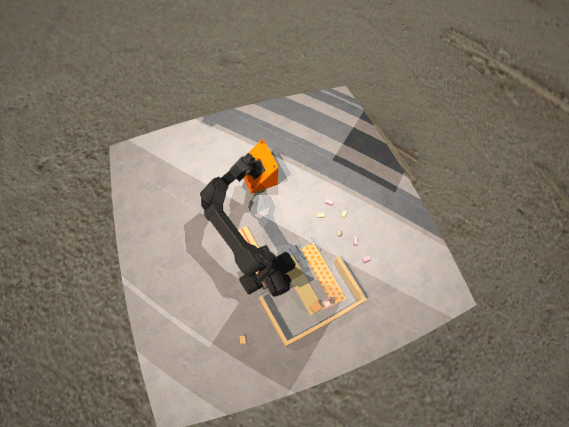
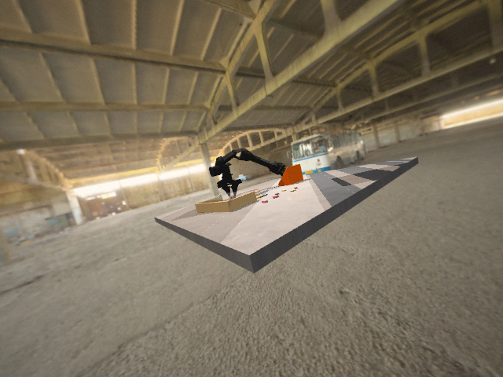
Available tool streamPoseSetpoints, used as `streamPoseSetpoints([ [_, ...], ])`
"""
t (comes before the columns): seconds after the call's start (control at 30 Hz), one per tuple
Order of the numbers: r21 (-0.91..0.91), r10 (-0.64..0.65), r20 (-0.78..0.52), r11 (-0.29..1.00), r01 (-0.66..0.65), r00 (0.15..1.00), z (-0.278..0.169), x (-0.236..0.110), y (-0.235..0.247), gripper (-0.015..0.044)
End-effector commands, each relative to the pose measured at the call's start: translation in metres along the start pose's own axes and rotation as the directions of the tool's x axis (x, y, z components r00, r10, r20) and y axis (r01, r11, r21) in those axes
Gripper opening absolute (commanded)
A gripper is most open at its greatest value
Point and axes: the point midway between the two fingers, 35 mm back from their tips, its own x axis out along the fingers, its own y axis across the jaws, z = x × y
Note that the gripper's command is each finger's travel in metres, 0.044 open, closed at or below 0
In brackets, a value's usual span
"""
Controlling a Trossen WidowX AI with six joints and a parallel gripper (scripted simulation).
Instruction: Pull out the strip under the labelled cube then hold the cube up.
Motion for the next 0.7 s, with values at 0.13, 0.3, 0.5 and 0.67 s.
streamPoseSetpoints([
  [0.13, -0.007, -0.004, -0.001, 1.0, 0.004, 1.0, -0.001, 0.014, 0.0, 0.025],
  [0.3, -0.007, -0.004, -0.001, 1.0, 0.004, 1.0, -0.001, 0.018, 0.0, 0.025],
  [0.5, 0.0, -0.001, -0.002, 1.0, 0.001, 1.0, -0.001, 0.016, 0.0, 0.0138],
  [0.67, 0.0, -0.001, -0.002, 1.0, 0.001, 1.0, -0.001, 0.016, 0.0, 0.0105],
])
